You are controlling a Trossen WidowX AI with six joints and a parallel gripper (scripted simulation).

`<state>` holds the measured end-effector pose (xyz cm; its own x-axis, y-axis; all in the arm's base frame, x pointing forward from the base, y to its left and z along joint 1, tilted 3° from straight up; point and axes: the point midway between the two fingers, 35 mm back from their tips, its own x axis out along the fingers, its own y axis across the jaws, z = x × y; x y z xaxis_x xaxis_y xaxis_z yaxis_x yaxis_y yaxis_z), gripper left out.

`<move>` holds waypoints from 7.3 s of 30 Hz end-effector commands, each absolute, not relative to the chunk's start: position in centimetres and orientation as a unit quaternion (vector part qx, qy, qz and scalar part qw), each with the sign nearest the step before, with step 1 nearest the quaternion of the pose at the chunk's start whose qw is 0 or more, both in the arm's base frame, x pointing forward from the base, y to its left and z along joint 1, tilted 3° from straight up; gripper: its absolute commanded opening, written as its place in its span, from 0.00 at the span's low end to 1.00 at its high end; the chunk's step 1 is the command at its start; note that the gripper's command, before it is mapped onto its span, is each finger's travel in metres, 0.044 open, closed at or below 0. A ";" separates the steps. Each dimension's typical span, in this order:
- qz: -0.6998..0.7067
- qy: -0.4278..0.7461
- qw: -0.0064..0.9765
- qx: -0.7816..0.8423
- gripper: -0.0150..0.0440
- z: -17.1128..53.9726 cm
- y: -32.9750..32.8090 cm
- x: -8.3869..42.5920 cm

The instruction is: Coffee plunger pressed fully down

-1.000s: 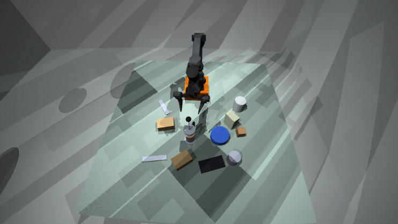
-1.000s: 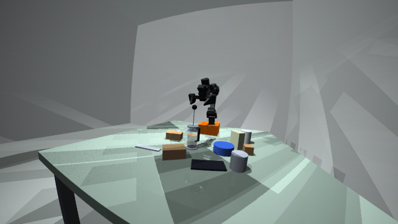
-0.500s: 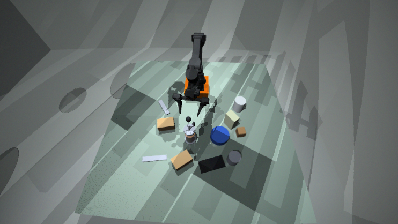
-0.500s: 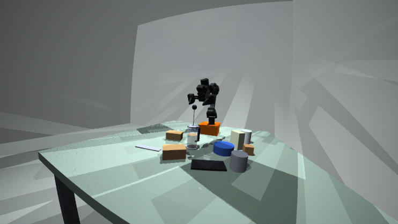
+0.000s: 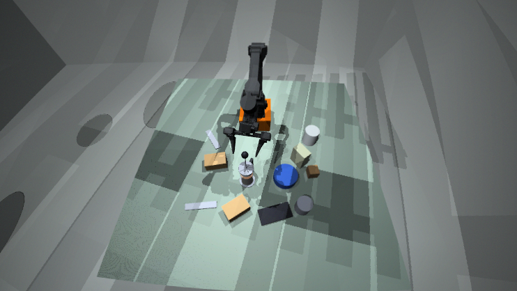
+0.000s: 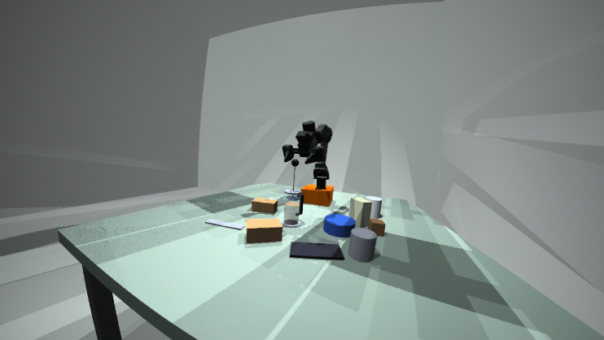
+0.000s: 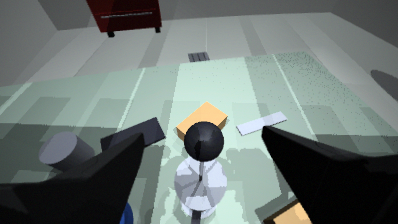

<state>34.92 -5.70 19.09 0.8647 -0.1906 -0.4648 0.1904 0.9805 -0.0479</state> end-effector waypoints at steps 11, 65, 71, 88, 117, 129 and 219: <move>-0.097 0.241 0.966 -0.001 0.47 19.0 -5.7 35.2; -0.097 0.240 0.966 -0.002 0.46 12.1 -6.4 36.7; -0.097 0.240 0.966 -0.002 0.46 11.2 -6.5 37.0; -0.097 0.240 0.966 -0.002 0.46 10.1 -6.9 38.6; -0.097 0.240 0.966 -0.002 0.46 10.5 -7.1 39.5; -0.097 0.239 0.966 -0.002 0.46 10.5 -7.2 39.7; -0.097 0.239 0.966 -0.002 0.46 10.7 -7.4 41.0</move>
